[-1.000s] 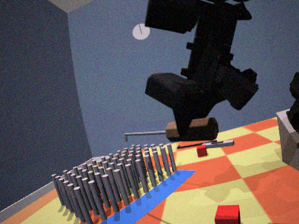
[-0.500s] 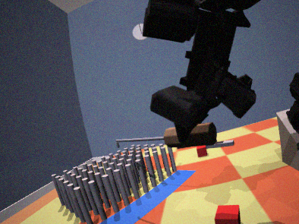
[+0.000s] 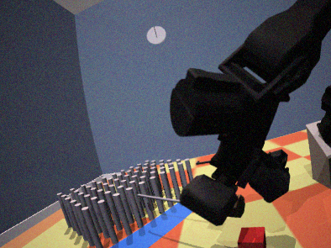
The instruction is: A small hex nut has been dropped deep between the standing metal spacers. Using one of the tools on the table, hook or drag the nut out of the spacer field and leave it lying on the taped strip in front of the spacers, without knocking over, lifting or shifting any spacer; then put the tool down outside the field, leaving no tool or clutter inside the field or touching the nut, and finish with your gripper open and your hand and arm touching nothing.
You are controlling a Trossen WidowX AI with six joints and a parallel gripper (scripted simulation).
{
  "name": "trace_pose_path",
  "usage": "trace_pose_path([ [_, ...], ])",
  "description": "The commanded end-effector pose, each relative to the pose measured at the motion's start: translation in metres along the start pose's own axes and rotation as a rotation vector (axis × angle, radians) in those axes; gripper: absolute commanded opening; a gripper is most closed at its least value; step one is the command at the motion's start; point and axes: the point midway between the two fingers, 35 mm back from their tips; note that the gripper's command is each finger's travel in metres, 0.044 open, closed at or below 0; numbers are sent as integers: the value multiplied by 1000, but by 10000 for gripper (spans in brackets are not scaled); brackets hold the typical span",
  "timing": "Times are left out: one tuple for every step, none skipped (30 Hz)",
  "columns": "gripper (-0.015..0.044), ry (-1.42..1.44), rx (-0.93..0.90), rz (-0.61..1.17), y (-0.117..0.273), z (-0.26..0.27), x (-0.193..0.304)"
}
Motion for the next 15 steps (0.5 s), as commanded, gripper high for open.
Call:
trace_pose_path([
  [0, -9, -9, -1, -23, 6, -19],
  [0, -10, -7, -1, -28, 6, -24],
  [0, -11, -6, -1, -33, 7, -29],
  [0, -12, -4, -2, -36, 8, -33],
  [0, -13, -3, -2, -38, 9, -35],
  [0, -13, -2, -1, -38, 9, -36],
  [0, -14, 1, 4, -38, 9, -35],
  [0, -14, 1, 5, -38, 9, -35],
  [0, -14, 2, 5, -38, 9, -35],
  [0, -14, 3, 7, -38, 9, -34],
  [0, -14, 4, 9, -38, 8, -33],
  [0, -15, 6, 12, -38, 8, -32],
  [0, -16, 8, 15, -38, 8, -31],
  [0, -16, 11, 19, -38, 8, -30],
  [0, -17, 13, 24, -39, 7, -29],
])
Point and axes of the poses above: the point midway between the two fingers, 35 mm back from their tips, its own y axis back along the fingers, its own z axis across the jaws, x = y × z, and after that the axes turned 9 degrees about -y, right-handed
